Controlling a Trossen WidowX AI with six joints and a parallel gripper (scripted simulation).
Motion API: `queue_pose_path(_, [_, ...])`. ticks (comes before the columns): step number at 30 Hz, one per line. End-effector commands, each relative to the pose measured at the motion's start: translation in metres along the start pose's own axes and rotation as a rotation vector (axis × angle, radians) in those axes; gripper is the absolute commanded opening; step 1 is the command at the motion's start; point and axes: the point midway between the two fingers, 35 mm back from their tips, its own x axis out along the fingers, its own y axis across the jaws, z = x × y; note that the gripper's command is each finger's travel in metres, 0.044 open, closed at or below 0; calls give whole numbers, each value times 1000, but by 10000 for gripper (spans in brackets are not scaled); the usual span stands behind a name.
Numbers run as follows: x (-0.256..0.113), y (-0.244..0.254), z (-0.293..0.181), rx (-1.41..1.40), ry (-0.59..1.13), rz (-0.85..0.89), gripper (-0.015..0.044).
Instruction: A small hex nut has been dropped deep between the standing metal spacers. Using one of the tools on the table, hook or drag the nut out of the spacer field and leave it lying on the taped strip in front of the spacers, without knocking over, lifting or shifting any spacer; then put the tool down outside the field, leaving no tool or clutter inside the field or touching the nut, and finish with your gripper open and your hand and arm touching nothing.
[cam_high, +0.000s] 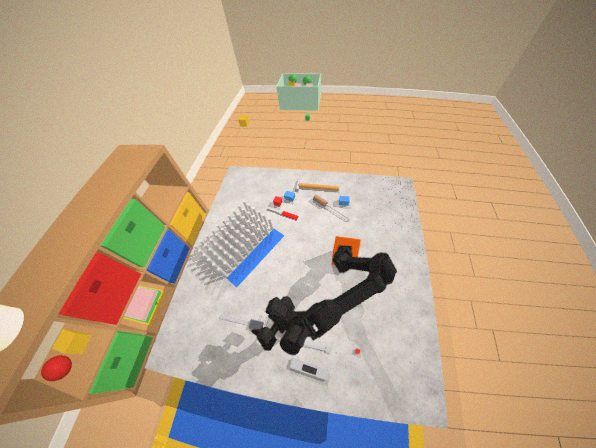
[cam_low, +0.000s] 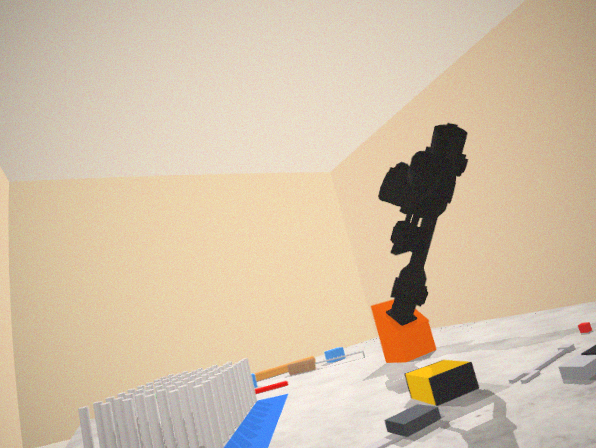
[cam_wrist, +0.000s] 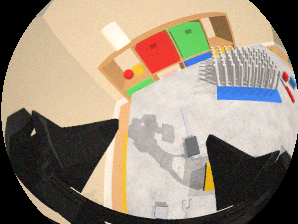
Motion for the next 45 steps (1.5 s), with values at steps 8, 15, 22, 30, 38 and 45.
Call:
queue_pose_path(8, [116, -124, 80, -448, -122, -202, 440])
queue_pose_path(15, [139, -221, 143, -689, -155, -324, 440])
queue_pose_path(22, [118, -322, 190, -914, -155, -454, 440])
queue_pose_path(30, [113, -333, 194, -937, -153, -468, 440])
queue_pose_path(38, [113, -333, 194, -937, -153, -468, 440])
queue_pose_path(45, [113, -333, 194, -937, -153, -468, 440])
